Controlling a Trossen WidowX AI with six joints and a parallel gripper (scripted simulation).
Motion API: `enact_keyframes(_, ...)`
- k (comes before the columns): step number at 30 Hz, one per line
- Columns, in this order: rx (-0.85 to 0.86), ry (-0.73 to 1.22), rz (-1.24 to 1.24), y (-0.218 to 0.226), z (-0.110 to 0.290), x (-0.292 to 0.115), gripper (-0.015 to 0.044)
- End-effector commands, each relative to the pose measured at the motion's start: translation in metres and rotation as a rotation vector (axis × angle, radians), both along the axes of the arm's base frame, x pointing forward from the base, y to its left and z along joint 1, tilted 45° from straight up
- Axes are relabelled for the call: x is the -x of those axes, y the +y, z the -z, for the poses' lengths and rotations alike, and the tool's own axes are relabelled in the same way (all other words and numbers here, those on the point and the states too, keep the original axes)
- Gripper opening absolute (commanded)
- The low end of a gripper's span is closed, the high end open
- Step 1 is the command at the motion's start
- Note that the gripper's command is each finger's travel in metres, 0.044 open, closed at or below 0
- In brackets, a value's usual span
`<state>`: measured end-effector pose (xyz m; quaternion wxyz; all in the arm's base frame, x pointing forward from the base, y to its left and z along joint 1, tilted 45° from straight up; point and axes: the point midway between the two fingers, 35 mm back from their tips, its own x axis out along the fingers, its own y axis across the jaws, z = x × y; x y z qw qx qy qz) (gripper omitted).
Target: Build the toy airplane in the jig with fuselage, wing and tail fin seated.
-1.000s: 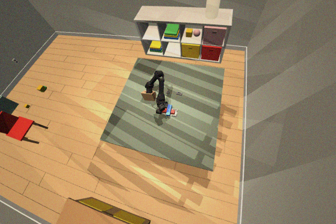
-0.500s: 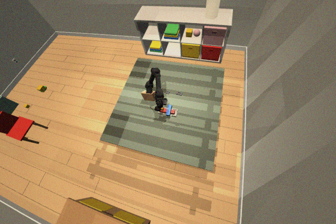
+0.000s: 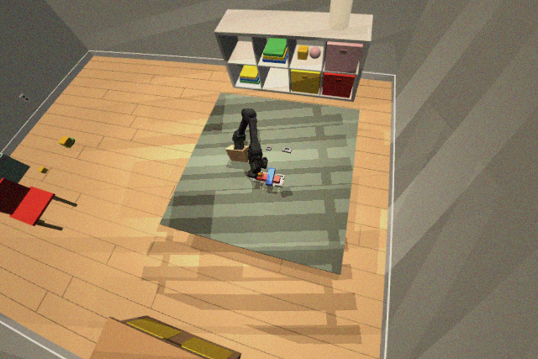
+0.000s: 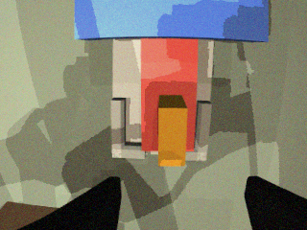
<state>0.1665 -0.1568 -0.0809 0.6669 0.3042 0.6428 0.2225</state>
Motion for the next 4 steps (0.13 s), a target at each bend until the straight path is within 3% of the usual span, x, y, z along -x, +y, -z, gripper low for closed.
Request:
enact_keyframes(1, 0.001, 0.001, -0.004, -0.0003, -0.0004, 0.0002, 0.026)
enact_keyframes(4, 0.001, 0.001, -0.004, -0.0003, -0.0004, 0.0002, 0.026)
